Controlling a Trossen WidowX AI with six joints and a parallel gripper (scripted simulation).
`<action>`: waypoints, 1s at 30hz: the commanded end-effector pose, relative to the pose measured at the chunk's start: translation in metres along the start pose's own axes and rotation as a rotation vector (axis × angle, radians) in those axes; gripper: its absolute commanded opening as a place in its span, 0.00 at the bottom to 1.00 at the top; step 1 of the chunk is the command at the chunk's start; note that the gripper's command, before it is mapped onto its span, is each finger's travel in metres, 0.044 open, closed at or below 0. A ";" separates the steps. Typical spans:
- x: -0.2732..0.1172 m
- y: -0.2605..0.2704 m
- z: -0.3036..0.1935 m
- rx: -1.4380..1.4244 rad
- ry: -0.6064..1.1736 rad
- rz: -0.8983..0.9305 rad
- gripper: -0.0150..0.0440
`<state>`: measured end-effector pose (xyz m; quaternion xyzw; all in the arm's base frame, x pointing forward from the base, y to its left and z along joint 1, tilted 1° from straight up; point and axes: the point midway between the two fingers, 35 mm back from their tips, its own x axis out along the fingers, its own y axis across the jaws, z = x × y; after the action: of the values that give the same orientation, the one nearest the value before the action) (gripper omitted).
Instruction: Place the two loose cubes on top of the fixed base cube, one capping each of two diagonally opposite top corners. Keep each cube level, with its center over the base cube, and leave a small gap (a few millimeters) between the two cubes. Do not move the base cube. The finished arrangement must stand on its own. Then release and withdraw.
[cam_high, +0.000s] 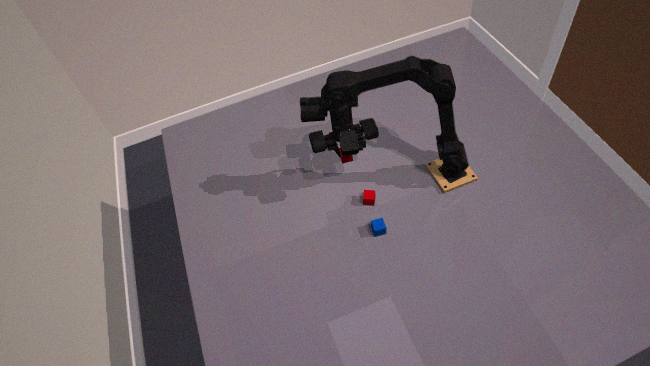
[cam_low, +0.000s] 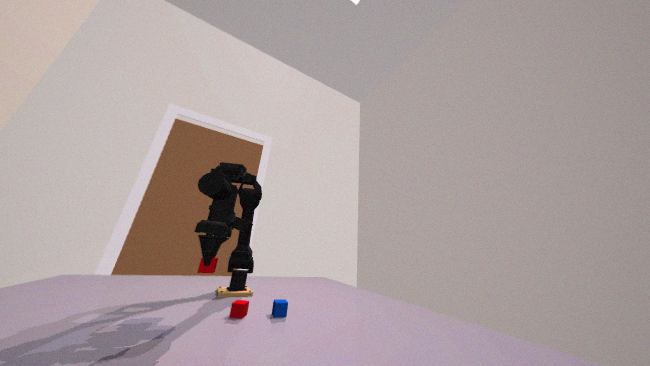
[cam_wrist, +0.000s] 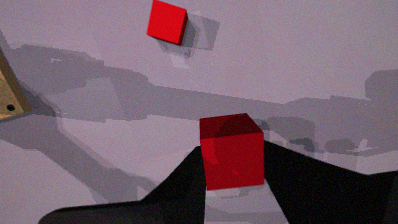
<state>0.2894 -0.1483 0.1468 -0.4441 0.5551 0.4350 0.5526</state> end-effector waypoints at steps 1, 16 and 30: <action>0.001 -0.003 0.012 0.021 -0.011 -0.006 0.43; 0.008 -0.009 0.057 0.132 -0.034 -0.010 0.43; 0.014 -0.009 0.095 0.245 -0.045 -0.005 0.43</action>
<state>0.3188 -0.0652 0.1329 -0.3734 0.5873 0.3777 0.6107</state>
